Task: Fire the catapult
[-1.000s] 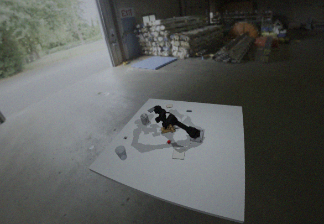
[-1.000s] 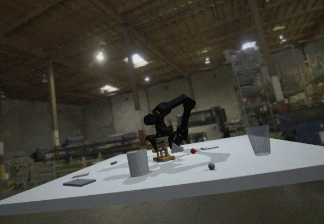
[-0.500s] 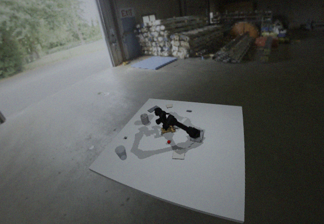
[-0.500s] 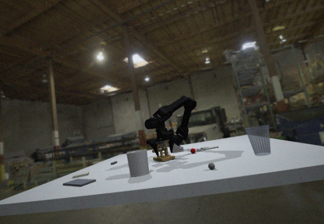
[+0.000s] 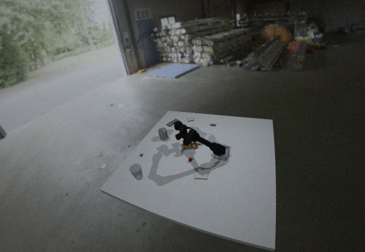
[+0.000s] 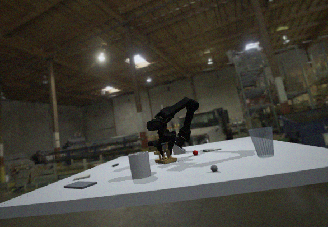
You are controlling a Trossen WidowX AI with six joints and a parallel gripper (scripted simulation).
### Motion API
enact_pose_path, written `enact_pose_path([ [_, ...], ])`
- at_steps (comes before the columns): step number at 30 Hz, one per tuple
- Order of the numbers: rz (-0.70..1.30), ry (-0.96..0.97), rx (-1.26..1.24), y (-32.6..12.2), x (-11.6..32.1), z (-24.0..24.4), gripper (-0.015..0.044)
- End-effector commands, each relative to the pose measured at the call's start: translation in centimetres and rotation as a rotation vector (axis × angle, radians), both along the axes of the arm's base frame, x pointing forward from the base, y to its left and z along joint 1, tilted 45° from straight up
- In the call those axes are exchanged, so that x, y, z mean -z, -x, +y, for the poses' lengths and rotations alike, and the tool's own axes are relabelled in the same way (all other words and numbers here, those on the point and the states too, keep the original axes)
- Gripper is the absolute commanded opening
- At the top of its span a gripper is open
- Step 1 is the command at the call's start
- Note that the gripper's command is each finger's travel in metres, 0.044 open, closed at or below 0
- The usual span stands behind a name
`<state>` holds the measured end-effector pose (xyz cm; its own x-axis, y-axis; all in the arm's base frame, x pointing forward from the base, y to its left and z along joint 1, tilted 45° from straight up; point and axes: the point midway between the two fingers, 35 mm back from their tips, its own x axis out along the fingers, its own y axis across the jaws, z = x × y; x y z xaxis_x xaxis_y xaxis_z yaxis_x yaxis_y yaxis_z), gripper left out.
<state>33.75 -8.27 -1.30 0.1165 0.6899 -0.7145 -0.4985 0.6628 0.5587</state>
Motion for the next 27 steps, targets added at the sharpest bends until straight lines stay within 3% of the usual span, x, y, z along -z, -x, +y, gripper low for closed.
enact_pose_path([
  [1, -0.003, 0.004, -0.001, 0.0, 0.0, -0.1, 0.0111],
  [6, 0.001, 0.002, 0.000, 0.5, -3.3, -3.3, 0.0000],
  [11, 0.016, -0.001, 0.016, 0.6, -3.5, -3.5, 0.0000],
  [27, 0.382, -0.063, 0.396, 0.4, -3.0, -3.7, 0.0000],
])
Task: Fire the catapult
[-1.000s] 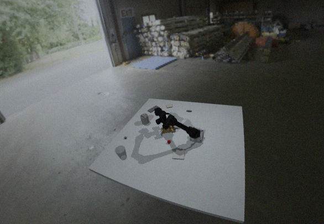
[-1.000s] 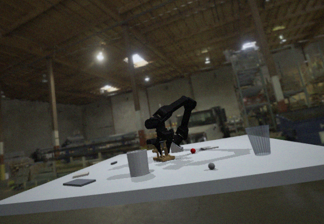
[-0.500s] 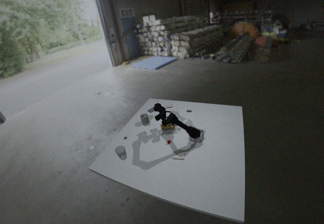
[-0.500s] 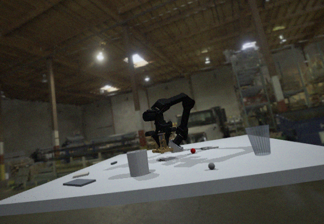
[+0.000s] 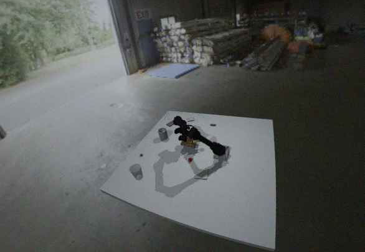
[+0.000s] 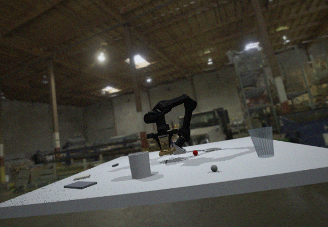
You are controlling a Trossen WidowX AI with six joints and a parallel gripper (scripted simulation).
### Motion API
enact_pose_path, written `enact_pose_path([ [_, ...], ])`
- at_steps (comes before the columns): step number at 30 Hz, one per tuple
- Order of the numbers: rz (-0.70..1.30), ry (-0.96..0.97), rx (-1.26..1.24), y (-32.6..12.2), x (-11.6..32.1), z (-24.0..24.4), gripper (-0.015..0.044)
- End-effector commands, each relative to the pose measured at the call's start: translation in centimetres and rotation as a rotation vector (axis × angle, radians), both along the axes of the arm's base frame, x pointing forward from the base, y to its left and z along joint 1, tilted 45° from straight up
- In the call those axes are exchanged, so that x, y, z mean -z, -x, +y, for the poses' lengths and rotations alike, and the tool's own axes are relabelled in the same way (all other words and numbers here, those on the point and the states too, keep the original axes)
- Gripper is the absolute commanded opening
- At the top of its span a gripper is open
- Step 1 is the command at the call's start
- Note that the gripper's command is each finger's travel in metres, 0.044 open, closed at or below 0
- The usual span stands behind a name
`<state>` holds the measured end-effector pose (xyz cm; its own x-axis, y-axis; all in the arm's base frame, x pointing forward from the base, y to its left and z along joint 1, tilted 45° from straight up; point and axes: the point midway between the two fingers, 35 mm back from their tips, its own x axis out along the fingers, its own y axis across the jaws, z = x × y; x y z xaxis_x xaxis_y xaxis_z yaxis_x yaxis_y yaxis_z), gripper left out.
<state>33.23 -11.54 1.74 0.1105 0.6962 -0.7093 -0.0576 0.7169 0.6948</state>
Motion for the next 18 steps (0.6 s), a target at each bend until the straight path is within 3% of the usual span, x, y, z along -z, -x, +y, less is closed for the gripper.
enact_pose_path([
  [1, 0.079, -0.004, 0.090, -0.2, 0.1, -0.5, 0.0000],
  [7, 0.203, -0.024, 0.217, -0.4, 0.9, -1.3, 0.0000],
  [18, 0.206, -0.024, 0.221, -0.5, 1.6, -1.0, 0.0000],
])
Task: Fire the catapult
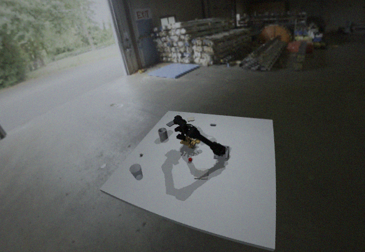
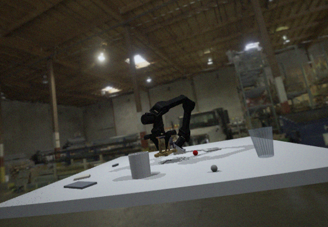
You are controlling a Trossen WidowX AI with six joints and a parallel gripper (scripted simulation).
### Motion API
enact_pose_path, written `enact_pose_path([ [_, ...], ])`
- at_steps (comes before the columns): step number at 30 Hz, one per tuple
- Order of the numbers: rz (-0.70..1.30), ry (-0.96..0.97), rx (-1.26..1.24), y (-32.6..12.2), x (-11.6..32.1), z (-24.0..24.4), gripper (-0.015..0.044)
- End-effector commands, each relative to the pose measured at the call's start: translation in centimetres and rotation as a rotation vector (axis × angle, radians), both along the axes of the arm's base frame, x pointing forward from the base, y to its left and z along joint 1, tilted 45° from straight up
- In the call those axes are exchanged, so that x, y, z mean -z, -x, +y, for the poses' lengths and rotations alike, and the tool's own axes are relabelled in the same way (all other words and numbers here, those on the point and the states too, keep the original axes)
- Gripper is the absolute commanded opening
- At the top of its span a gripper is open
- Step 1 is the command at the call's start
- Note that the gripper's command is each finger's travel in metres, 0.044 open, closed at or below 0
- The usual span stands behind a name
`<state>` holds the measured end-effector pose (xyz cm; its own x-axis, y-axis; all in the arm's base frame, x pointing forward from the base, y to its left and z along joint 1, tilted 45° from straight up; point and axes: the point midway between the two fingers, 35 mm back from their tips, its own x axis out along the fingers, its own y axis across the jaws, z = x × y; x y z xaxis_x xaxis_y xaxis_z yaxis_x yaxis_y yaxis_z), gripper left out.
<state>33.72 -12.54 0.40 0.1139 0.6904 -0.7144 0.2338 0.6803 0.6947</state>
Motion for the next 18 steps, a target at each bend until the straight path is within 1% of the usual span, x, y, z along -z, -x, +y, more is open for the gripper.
enact_pose_path([
  [1, 0.004, 0.001, 0.008, 0.0, 0.3, 0.1, 0.0000],
  [18, 0.004, 0.001, 0.008, -0.4, 2.4, 2.0, 0.0000],
])
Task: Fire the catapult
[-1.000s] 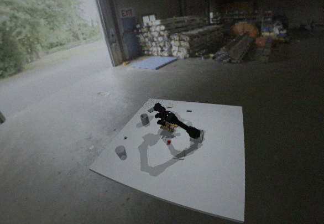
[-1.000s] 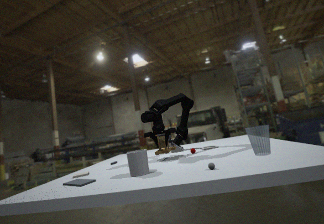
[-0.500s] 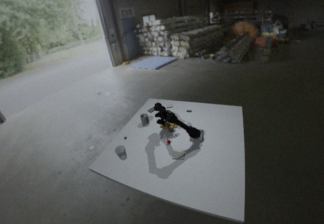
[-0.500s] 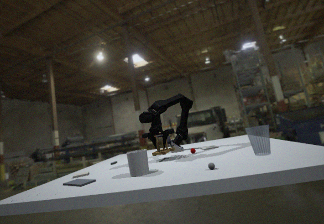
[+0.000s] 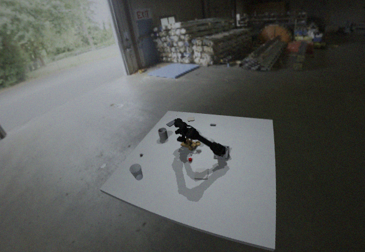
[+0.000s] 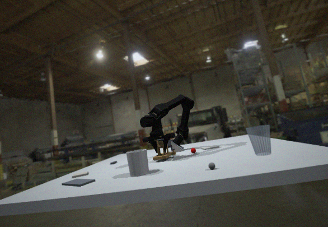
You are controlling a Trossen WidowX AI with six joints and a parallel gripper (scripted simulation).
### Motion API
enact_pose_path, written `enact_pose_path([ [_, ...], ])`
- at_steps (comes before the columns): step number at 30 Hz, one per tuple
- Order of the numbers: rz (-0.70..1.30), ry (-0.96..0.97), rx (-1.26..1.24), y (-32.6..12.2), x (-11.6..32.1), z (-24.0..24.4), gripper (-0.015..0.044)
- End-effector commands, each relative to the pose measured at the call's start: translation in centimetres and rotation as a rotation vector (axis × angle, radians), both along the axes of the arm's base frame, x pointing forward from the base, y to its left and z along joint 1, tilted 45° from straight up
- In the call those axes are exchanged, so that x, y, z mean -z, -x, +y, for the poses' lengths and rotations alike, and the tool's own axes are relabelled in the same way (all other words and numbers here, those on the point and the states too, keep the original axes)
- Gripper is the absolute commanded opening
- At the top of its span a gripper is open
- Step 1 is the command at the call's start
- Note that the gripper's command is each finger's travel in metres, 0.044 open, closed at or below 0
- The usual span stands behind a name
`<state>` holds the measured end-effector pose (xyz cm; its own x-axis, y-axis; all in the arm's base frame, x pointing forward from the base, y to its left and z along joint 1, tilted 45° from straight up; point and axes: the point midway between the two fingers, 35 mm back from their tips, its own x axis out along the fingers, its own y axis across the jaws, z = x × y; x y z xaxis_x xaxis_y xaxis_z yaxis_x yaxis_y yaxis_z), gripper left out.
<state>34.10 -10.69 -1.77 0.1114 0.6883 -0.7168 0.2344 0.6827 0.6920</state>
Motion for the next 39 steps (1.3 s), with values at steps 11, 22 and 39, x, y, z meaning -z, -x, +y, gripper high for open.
enact_pose_path([
  [11, -0.001, -0.001, 0.000, -0.1, 0.8, 0.8, 0.0000],
  [22, -0.001, -0.001, 0.000, -0.1, 0.8, 0.8, 0.0236],
  [39, -0.003, 0.006, 0.011, 0.7, -5.4, -5.5, 0.0440],
])
